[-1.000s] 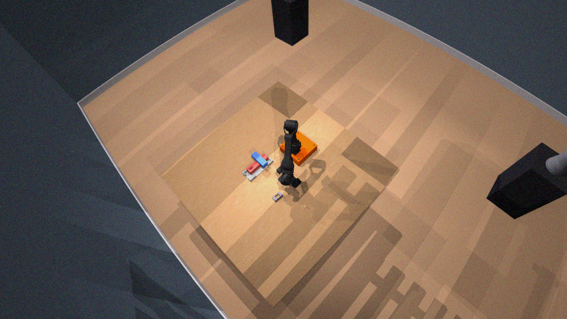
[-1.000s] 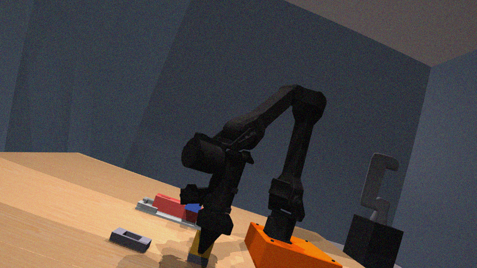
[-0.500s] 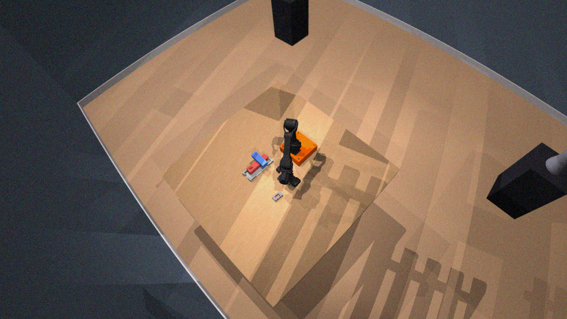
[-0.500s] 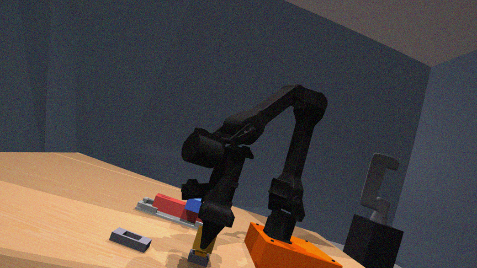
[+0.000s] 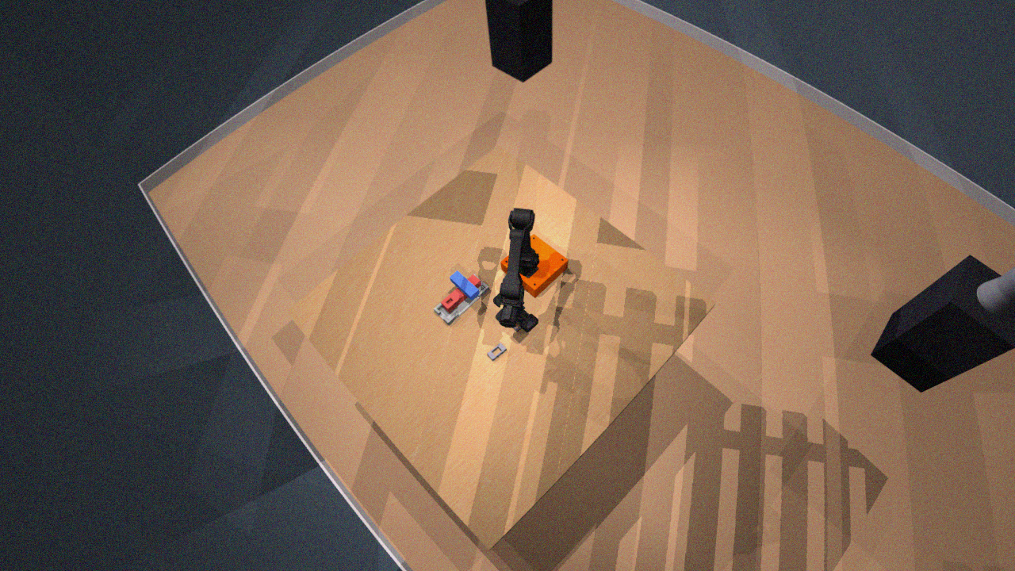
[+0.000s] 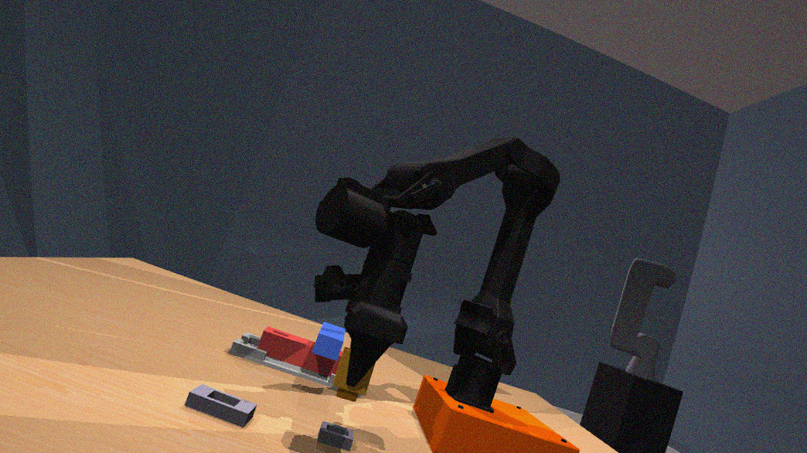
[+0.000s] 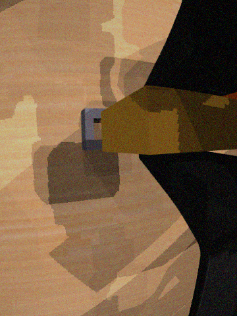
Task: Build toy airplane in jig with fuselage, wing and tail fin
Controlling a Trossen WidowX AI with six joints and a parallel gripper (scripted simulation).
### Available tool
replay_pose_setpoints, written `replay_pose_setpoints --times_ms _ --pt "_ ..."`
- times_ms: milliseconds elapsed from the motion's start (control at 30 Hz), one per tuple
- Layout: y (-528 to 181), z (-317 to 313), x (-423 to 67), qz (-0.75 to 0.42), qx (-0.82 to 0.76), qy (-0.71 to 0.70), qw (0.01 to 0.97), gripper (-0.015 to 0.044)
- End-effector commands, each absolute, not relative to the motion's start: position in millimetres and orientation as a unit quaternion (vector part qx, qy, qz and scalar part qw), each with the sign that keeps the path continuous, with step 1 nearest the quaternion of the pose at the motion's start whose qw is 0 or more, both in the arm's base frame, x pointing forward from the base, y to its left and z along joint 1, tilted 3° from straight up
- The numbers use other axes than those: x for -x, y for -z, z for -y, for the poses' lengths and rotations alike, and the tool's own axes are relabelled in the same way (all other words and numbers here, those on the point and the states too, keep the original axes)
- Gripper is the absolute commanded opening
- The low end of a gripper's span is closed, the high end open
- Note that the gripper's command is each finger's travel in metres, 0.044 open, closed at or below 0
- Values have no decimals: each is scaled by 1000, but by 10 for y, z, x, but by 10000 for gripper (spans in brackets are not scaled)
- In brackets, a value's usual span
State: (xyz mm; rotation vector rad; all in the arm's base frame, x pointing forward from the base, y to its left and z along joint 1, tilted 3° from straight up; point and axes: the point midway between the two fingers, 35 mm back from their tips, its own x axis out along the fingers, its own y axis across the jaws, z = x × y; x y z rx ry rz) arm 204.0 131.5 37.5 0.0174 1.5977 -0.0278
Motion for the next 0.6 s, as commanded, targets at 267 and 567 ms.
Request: replay_pose_setpoints --times_ms 267,567 --pt "-767 -1335 -2058 -711 -5 16 703 0" --pt "-1054 -1322 -2020 -710 0 18 704 0"
